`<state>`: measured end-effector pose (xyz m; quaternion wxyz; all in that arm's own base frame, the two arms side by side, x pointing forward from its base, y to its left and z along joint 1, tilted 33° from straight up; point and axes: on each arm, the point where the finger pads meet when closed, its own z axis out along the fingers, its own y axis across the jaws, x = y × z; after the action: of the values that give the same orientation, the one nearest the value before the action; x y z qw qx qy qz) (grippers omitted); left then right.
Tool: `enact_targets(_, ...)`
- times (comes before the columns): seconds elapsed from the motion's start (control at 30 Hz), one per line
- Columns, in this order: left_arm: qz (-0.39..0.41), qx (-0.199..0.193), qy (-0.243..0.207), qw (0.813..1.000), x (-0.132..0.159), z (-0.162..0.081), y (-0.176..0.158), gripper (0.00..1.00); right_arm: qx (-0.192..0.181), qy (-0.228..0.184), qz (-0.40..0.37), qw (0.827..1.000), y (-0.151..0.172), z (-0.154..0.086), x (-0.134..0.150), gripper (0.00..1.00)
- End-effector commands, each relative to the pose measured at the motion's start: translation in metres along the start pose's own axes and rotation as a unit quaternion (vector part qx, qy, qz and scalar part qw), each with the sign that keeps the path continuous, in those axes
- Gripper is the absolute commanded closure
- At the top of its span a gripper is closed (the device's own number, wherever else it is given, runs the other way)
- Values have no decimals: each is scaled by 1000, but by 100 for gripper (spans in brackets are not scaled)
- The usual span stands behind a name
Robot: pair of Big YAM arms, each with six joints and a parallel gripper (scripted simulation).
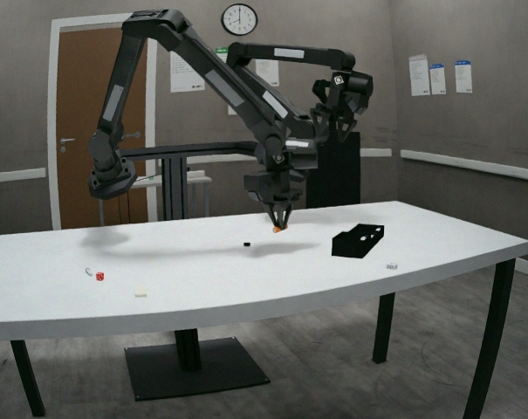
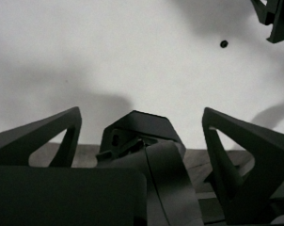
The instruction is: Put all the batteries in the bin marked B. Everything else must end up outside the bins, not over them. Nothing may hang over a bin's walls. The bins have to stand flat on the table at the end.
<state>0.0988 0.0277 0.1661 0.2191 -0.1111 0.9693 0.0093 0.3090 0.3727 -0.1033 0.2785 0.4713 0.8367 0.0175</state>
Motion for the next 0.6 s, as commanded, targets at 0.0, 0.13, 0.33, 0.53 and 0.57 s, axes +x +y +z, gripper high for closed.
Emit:
enact_targets(0.0, 2, -6, -21, 1000, -10, -22, 0, 0, 5, -12, 38, 999, 9, -5, -6, 91)
enact_targets(0.13, 2, -6, -21, 1000, -10, -22, 0, 0, 5, -12, 38, 999, 10, -5, -6, 91)
enact_targets(0.33, 2, -6, -21, 1000, -10, -22, 0, 0, 4, -12, 38, 999, 11, -6, -6, 91)
enact_targets(0.53, 2, -6, -21, 1000, -10, -22, 0, 0, 4, -12, 38, 999, 11, -6, -5, 91)
enact_targets(0.57, 2, -6, -21, 1000, -10, -22, 0, 0, 4, -12, 38, 999, 11, -6, -5, 91)
